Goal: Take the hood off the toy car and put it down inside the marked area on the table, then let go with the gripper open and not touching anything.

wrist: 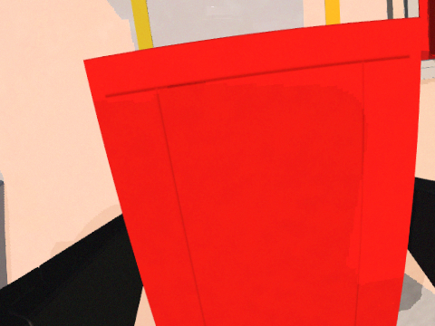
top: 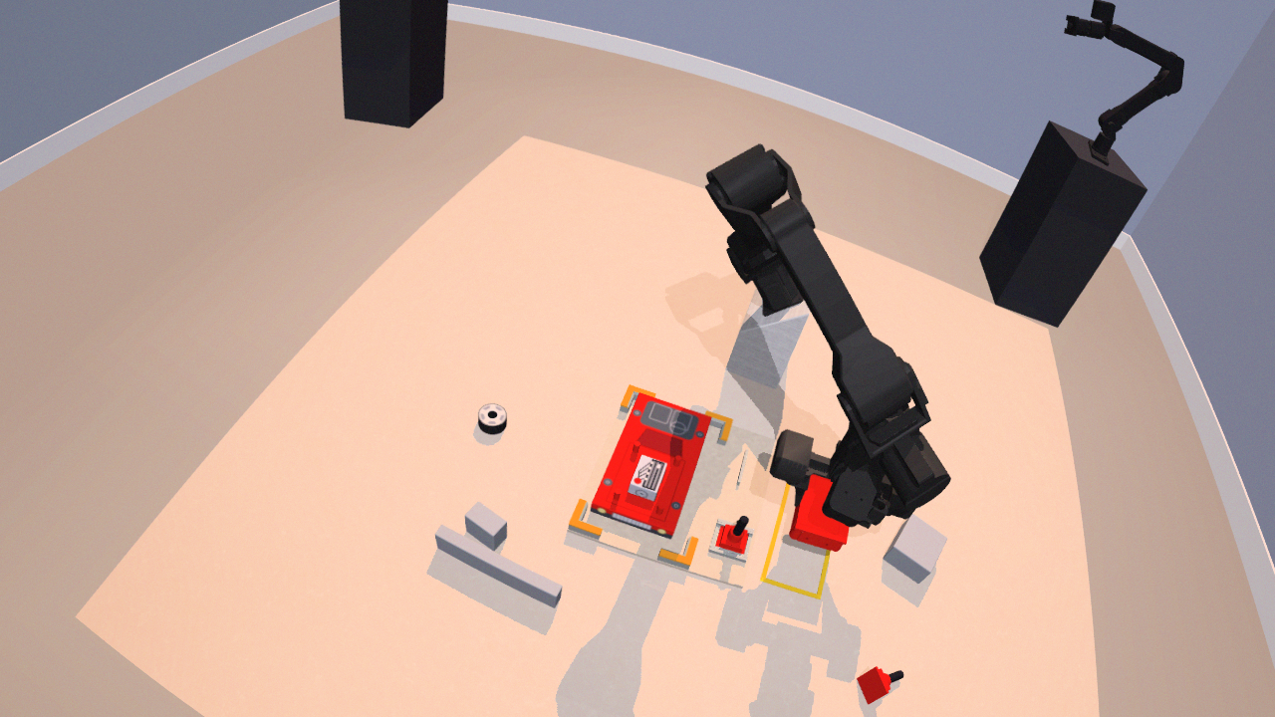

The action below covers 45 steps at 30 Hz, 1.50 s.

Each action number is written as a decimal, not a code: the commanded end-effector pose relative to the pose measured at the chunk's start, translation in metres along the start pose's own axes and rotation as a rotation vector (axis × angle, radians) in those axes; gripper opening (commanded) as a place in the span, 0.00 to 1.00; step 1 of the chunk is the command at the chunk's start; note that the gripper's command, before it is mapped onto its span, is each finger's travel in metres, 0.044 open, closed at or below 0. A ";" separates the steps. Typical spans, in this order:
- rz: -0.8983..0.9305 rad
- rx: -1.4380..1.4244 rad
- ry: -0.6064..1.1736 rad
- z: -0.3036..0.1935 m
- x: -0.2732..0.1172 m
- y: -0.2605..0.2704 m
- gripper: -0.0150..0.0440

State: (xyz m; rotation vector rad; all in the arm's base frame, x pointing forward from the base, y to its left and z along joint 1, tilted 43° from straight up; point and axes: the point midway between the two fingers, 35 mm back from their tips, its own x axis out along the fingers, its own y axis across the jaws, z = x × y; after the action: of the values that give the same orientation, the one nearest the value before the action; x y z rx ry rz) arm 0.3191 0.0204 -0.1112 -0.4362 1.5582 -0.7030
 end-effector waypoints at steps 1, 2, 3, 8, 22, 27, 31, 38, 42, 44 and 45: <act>-0.007 -0.008 0.004 -0.003 0.006 -0.001 0.25; -0.007 -0.008 0.004 -0.003 0.007 -0.001 0.25; -0.007 -0.008 0.004 -0.003 0.008 -0.001 0.25; -0.007 -0.008 0.004 -0.003 0.012 -0.001 0.25; -0.008 -0.008 0.004 -0.004 0.024 -0.002 0.25; -0.009 -0.008 0.004 -0.005 0.028 -0.002 0.25; -0.009 -0.008 0.004 -0.005 0.031 -0.002 0.25; -0.009 -0.008 0.004 -0.005 0.032 -0.002 0.25; -0.009 -0.008 0.004 -0.005 0.033 -0.002 0.25; -0.009 -0.008 0.004 -0.005 0.034 -0.002 0.25; -0.009 -0.008 0.004 -0.005 0.035 -0.002 0.25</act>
State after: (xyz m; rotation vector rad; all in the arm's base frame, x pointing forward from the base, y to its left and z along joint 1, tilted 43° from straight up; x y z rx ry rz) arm 0.3112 -0.0015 -0.1342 -0.4412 1.5619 -0.7065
